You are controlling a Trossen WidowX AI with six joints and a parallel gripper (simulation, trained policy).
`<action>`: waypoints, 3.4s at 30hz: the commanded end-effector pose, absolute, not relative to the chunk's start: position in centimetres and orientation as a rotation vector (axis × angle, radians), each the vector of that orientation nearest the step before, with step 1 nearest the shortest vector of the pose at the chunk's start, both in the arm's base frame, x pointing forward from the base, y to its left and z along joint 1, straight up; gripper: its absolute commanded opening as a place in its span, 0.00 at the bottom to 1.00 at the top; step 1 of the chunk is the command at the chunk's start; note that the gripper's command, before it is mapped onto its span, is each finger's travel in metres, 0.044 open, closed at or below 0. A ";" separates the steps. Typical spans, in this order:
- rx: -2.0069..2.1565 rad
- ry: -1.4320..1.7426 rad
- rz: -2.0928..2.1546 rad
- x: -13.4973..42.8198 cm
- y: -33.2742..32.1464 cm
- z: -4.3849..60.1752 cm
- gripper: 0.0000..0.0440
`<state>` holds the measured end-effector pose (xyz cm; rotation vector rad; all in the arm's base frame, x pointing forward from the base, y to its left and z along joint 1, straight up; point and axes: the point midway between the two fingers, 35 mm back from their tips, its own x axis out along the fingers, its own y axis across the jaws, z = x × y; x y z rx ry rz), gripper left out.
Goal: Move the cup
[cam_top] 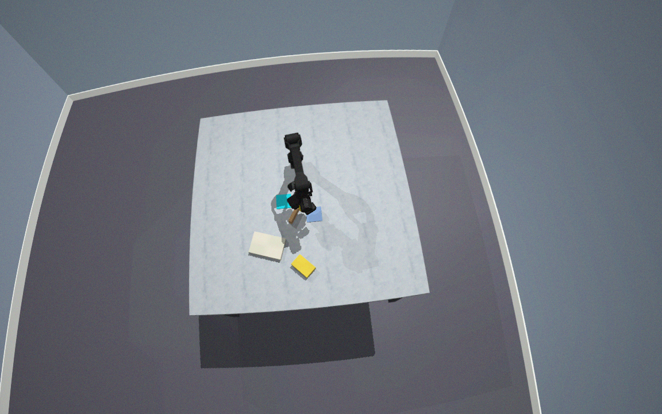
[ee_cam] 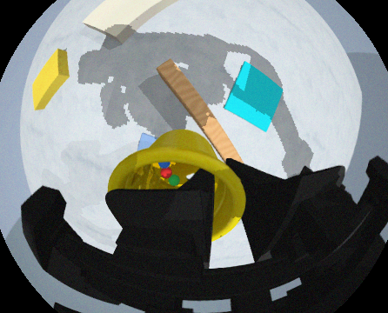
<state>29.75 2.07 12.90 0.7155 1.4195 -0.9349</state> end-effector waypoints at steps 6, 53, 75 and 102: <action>0.797 1.365 -0.967 29.7 0.0 14.0 0.00; 1.043 1.157 -1.123 25.1 -7.8 10.0 0.00; 1.095 1.110 -1.197 21.8 -8.5 6.4 0.18; 1.243 0.932 -1.092 21.4 -8.6 10.0 0.56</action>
